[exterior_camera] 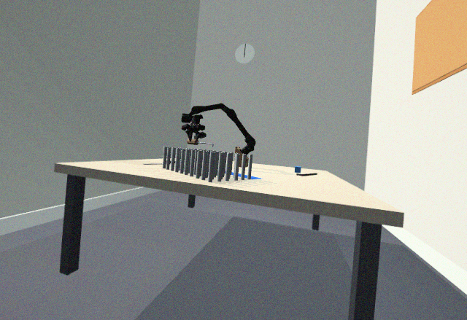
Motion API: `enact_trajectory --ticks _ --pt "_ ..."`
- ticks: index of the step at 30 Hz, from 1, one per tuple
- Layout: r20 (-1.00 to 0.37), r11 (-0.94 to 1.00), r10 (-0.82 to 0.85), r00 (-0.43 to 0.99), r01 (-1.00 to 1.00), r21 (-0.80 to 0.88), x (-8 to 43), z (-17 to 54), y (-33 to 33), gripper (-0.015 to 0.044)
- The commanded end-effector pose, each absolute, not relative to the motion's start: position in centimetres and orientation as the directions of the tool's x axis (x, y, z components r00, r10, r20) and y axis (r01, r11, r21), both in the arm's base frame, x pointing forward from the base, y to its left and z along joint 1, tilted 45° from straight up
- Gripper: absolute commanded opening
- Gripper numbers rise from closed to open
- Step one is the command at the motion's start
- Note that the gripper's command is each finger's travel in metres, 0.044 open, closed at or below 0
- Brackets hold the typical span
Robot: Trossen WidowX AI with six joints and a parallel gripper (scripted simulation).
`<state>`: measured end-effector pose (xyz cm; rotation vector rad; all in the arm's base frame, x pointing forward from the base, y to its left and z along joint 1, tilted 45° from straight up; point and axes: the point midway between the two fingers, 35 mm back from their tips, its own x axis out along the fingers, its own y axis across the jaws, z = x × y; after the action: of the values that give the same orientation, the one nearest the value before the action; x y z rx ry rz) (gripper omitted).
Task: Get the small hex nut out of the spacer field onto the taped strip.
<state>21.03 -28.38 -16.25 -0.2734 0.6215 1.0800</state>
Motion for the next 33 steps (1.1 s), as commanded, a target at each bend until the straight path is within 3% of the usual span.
enact_trajectory --ticks 1,33 --pt "-0.591 0.467 0.736 0.329 -0.88 0.091 21.1 -16.5 -28.1 0.0" --pt "-0.591 0.467 0.736 0.33 -0.88 0.091 21.2 -18.7 -26.4 0.0"
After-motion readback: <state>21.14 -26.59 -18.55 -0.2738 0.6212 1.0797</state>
